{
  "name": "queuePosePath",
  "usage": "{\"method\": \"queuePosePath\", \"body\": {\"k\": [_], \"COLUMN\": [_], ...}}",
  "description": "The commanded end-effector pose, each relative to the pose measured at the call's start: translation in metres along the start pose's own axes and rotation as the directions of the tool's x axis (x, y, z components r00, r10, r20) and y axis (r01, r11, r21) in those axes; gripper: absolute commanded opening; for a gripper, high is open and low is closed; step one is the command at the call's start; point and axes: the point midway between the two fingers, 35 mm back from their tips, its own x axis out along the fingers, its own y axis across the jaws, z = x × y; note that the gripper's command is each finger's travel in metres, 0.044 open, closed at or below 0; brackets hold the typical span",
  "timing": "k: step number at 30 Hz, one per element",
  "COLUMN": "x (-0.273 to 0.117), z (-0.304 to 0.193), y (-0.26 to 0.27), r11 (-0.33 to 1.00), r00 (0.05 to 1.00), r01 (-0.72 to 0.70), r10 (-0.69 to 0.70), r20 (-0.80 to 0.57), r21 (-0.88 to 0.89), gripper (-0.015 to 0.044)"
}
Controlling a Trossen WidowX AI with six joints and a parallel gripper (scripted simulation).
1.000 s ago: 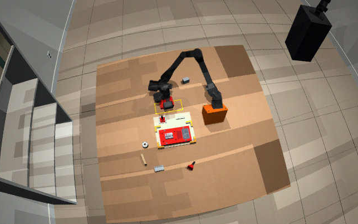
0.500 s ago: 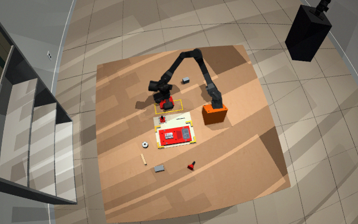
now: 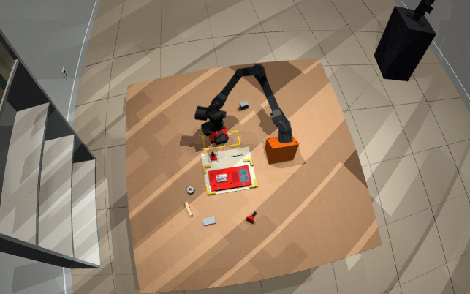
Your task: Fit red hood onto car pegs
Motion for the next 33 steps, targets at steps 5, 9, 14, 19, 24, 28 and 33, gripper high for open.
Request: {"method": "queuePosePath", "body": {"k": [5,9,14,19,24,28,33], "x": [-0.003,-0.012,-0.031,-0.054,-0.075,-0.088,-0.098], "z": [0.000,0.000,0.000,0.001,0.001,0.001,0.001], "y": [0.000,0.000,0.000,0.000,0.000,0.000,0.000], "r11": [1.000,1.000,1.000,1.000,1.000,1.000,1.000], "r00": [1.000,1.000,1.000,1.000,1.000,1.000,1.000], "r01": [0.000,-0.001,-0.001,-0.003,-0.004,-0.004,-0.005], "r10": [0.000,0.001,0.001,0.003,0.004,0.004,0.005], "r20": [0.000,0.000,0.000,0.001,0.001,0.001,0.001], "r21": [0.000,0.000,0.000,0.000,0.000,0.000,0.000], "gripper": [0.0170,0.0065,0.0000,0.0000,0.0000,0.0000,0.0000]}}
